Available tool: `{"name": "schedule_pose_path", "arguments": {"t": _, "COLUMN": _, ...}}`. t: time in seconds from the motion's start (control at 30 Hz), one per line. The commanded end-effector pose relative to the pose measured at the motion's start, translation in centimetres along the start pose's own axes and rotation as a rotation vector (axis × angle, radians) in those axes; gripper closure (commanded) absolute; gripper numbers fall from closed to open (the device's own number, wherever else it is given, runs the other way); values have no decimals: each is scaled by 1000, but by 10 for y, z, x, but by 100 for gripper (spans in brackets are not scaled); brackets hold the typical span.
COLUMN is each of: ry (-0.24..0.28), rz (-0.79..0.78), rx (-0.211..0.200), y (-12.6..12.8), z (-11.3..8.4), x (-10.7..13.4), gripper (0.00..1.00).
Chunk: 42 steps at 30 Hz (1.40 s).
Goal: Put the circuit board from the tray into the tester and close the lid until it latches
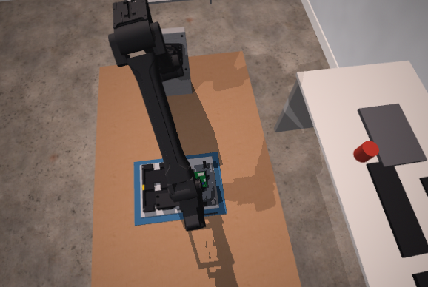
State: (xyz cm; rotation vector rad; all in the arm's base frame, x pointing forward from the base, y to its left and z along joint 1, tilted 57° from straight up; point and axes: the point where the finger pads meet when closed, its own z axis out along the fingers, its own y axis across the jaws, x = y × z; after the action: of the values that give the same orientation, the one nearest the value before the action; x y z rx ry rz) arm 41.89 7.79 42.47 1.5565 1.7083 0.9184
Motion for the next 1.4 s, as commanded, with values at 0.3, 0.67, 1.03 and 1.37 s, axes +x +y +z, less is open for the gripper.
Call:
{"name": "schedule_pose_path", "arguments": {"t": 0.3, "ry": -13, "rz": -3, "rx": -31, "y": 0, "z": -16, "x": -9, "gripper": 100}}
{"name": "schedule_pose_path", "arguments": {"t": 0.67, "ry": -14, "rz": -4, "rx": -26, "y": -7, "z": -17, "x": -9, "gripper": 100}}
{"name": "schedule_pose_path", "arguments": {"t": 1.03, "ry": -10, "rz": -6, "rx": -22, "y": -14, "z": -18, "x": -6, "gripper": 100}}
{"name": "schedule_pose_path", "arguments": {"t": 1.37, "ry": -4, "rz": -5, "rx": -20, "y": -24, "z": -19, "x": -3, "gripper": 100}}
